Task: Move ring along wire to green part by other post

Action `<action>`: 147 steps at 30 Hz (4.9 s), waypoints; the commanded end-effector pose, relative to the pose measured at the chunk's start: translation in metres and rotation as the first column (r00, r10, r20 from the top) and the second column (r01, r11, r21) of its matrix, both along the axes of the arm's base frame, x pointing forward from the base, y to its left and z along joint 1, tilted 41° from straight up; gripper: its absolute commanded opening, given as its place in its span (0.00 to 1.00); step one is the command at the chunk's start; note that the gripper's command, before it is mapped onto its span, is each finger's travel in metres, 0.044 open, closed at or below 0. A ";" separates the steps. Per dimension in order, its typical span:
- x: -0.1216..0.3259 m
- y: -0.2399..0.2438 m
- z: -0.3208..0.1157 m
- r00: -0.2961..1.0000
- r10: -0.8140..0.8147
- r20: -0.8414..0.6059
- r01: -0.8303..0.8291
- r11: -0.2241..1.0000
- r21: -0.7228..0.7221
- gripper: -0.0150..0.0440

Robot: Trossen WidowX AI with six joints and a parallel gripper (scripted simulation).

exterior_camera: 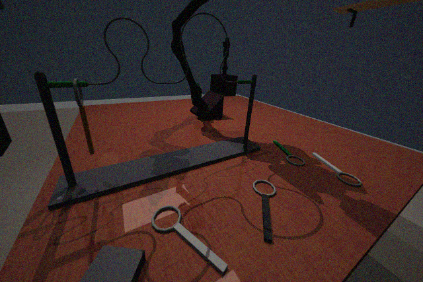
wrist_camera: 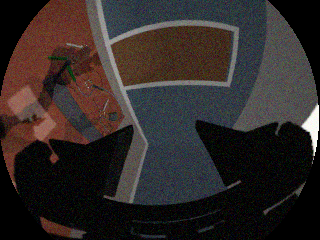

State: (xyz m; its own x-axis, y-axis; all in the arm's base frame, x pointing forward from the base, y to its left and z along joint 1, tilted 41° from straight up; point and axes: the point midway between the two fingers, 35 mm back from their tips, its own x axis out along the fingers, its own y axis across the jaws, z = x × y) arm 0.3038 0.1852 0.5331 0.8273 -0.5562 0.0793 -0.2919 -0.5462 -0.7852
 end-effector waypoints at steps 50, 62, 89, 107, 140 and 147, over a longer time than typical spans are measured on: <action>0.042 -0.293 0.076 0.459 -0.852 0.251 -0.314 -0.419 -0.852 0.53; 0.034 -0.358 0.049 0.352 -0.869 0.347 -0.611 -0.494 -0.618 0.53; -0.021 -0.512 -0.019 0.366 -0.626 0.689 -0.931 -0.246 0.271 0.53; -0.072 -0.602 -0.133 0.773 -0.152 0.615 -0.613 0.070 0.787 0.53; -0.033 -0.595 -0.117 0.816 -0.031 0.577 -0.568 0.139 0.811 0.53; -0.022 -0.597 -0.117 0.816 -0.031 0.578 -0.569 0.139 0.811 0.53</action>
